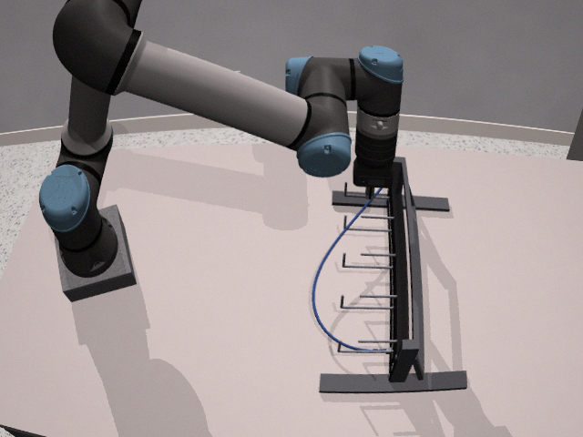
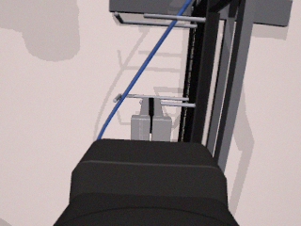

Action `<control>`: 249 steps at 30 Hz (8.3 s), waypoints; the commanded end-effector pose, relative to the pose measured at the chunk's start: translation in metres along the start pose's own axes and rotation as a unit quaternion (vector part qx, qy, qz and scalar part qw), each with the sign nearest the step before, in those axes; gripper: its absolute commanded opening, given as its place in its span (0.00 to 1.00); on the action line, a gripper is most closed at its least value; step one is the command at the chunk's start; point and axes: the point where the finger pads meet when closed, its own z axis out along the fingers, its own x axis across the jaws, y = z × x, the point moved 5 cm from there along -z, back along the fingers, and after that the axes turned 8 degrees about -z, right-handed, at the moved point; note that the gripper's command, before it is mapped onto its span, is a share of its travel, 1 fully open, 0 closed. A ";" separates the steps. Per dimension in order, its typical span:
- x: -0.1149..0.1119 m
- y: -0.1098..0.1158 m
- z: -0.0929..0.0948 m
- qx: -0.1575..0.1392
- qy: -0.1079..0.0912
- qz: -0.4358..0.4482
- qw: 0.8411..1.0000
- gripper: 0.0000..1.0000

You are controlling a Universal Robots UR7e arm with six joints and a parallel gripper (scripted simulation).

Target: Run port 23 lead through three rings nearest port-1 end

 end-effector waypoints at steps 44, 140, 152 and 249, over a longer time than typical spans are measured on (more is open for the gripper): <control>-0.124 0.153 0.000 -0.002 0.002 -0.019 1.000 0.67; -0.123 0.153 0.099 -0.002 0.002 -0.019 1.000 0.67; -0.123 0.153 0.099 -0.002 0.002 -0.019 1.000 0.67; -0.123 0.154 0.119 -0.002 0.002 -0.019 1.000 0.67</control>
